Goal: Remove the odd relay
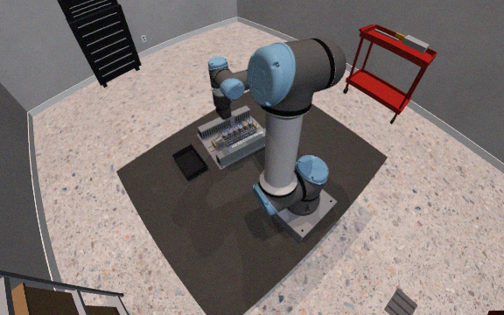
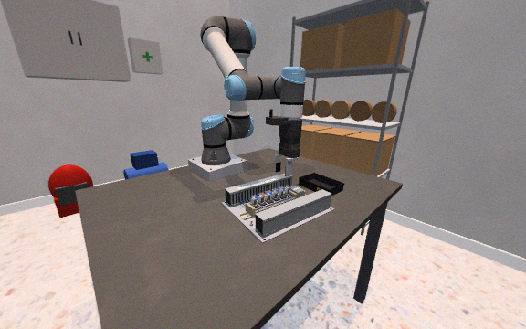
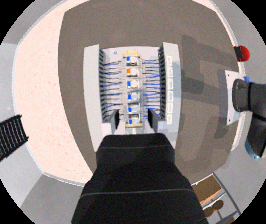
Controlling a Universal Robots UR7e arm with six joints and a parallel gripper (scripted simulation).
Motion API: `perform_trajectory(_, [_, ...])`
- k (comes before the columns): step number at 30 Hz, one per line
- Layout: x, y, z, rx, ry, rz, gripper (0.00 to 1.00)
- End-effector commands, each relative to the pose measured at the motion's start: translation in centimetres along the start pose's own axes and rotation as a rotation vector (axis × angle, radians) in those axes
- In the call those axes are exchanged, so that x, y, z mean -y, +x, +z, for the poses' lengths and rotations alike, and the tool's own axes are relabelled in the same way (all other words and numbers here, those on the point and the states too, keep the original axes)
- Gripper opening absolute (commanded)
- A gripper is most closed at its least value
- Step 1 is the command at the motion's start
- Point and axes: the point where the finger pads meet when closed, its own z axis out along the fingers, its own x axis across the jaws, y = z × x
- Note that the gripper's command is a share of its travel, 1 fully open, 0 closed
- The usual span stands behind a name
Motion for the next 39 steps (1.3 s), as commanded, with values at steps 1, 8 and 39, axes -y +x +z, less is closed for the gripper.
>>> perform_trajectory(1, [3.3, 0.1, 0.1, 0.000, 0.000, 0.000, 0.98])
perform_trajectory(8, [6.8, 0.1, 0.1, 0.000, 0.000, 0.000, 0.98])
perform_trajectory(39, [7.5, 0.1, 0.1, 0.000, 0.000, 0.000, 0.98])
